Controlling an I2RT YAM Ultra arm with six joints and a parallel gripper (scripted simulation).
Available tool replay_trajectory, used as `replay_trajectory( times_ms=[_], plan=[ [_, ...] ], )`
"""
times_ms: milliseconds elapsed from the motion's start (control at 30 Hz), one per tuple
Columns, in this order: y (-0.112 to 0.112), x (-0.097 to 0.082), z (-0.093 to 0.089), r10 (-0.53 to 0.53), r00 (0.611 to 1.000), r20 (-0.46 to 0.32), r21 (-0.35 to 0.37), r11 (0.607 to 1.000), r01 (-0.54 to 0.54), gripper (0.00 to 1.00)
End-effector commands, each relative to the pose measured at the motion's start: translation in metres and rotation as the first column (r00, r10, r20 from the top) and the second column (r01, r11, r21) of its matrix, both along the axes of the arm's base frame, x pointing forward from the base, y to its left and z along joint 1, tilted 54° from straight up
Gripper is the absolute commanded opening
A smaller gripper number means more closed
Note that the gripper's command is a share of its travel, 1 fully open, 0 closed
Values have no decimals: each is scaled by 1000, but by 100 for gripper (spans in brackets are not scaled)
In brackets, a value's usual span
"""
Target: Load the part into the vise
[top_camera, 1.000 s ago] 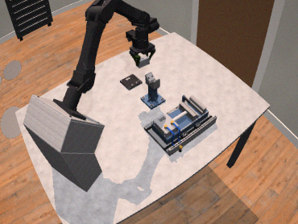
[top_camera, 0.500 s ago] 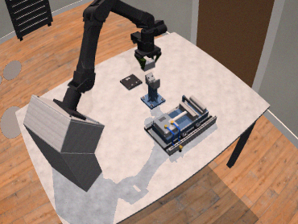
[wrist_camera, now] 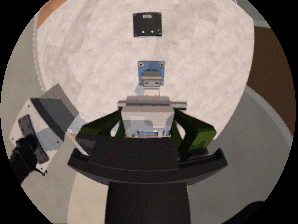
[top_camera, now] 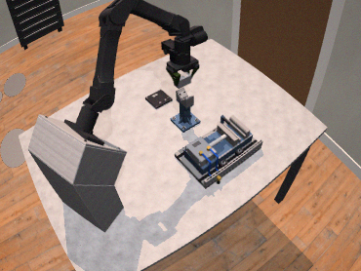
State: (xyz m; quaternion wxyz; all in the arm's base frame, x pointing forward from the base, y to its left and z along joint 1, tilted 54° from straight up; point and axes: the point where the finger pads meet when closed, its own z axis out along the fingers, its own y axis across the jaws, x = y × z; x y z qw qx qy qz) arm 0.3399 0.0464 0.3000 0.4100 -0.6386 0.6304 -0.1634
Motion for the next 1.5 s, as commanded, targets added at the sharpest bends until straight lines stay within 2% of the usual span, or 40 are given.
replay_trajectory(
  times_ms=[0, 1467],
  plan=[
    [-2, -9, 27, 16, 997, 76, 4, 1000, -17, 0],
    [-5, -8, 27, 14, 996, 85, 6, 1000, -14, 0]
  ],
)
